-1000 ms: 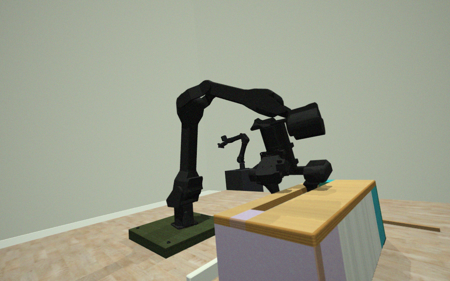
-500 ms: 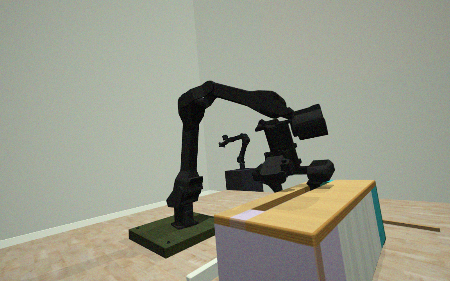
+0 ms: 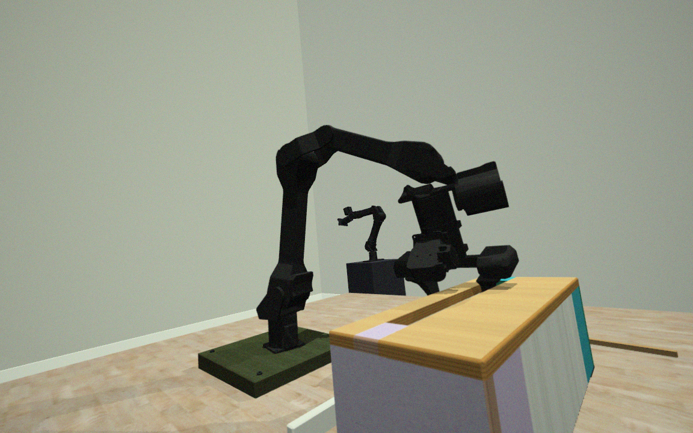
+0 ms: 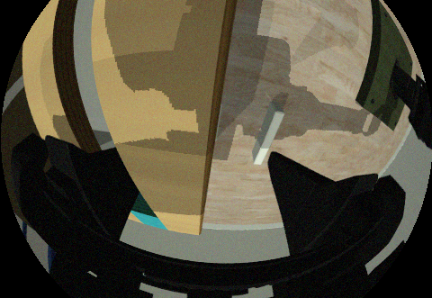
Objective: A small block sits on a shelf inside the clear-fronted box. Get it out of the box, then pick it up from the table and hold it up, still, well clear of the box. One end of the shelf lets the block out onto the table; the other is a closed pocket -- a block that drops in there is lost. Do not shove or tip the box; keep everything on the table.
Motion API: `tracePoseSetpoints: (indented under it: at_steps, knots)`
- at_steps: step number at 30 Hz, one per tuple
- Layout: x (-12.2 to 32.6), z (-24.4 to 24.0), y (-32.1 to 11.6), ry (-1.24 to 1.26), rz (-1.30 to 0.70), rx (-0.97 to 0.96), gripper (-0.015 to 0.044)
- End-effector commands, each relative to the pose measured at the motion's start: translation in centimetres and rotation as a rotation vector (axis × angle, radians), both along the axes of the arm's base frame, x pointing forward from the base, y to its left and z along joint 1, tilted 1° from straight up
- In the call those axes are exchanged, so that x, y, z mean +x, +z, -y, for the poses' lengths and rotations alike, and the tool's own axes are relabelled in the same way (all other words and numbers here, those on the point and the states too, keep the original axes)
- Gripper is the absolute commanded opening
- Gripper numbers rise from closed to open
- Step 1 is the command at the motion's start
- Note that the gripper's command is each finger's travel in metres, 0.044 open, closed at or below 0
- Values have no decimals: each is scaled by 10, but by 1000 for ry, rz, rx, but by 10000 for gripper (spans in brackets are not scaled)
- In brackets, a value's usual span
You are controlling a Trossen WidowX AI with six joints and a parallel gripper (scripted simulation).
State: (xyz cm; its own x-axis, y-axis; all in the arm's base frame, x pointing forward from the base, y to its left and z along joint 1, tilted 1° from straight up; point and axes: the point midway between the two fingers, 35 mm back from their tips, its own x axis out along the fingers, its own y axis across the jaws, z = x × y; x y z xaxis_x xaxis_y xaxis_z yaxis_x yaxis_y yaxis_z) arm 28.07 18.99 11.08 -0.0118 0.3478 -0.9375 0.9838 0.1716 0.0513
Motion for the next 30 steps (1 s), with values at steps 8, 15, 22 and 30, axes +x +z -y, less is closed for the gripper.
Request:
tracePoseSetpoints:
  at_steps: [8, 15, 22, 30]
  knots:
    - [-1, -12, 12, -2, 2, -2, 400]
    - [-4, -5, 64, -2, 0, 0, 400]
    - [-22, -22, 67, 69, 19, 43, 321]
    - [-30, -29, 66, 581, 241, -6, 285]
